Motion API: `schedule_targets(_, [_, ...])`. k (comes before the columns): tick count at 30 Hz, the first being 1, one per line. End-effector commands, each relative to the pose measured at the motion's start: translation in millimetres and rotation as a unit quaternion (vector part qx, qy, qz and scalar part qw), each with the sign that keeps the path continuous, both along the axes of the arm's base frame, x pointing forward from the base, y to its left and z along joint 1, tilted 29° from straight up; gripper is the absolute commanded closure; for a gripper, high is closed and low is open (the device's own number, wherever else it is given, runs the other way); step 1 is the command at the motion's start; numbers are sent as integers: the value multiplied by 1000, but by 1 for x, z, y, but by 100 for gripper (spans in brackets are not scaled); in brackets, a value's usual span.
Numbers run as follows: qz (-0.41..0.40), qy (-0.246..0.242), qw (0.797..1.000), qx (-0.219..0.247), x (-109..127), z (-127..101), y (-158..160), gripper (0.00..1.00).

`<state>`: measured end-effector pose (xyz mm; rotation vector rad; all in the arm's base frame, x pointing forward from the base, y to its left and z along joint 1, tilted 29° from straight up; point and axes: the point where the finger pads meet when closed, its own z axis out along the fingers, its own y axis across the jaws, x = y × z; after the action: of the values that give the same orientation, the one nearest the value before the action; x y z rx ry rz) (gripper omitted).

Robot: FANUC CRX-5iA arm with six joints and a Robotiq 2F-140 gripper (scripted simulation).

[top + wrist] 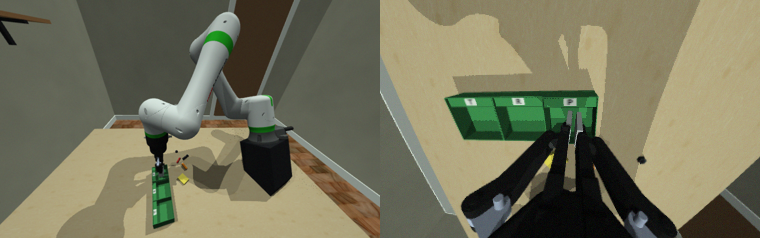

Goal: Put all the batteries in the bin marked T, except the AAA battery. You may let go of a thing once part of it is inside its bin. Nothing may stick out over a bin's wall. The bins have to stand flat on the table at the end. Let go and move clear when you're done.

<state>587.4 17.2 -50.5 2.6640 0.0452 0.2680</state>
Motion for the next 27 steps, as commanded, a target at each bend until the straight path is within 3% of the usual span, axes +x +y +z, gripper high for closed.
schedule_targets(1, [0,0,1000,0,0,2,1,95])
schedule_targets(21, [0,0,1000,0,-5,23,12,95])
schedule_targets(27, [0,0,1000,0,-9,41,21,95])
